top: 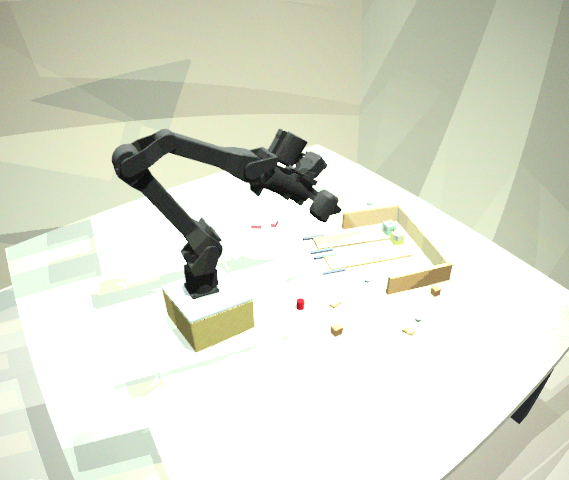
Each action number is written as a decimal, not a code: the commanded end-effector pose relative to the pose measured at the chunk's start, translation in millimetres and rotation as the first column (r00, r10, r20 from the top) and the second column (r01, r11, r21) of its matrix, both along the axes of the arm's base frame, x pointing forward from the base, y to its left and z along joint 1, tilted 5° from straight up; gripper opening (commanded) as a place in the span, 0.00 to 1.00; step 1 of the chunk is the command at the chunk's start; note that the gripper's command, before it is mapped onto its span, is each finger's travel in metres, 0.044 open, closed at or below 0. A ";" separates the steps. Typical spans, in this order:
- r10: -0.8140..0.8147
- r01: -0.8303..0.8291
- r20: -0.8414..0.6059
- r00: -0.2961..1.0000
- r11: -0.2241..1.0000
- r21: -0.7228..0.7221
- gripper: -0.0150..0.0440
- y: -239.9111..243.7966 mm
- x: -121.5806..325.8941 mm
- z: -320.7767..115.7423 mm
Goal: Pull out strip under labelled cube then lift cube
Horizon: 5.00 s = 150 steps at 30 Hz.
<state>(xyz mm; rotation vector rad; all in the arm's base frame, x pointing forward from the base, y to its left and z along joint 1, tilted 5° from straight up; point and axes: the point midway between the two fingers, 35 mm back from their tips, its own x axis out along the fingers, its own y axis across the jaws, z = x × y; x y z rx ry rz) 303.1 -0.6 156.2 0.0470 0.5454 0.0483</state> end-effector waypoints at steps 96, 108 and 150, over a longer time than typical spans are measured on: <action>-0.099 0.224 -0.824 0.558 0.974 0.035 0.25 128.8 108.3 -163.2; -0.099 0.224 -0.824 0.558 0.974 0.035 0.25 128.9 108.3 -164.2; -0.099 0.224 -0.824 0.558 0.974 0.035 0.25 129.4 109.0 -167.6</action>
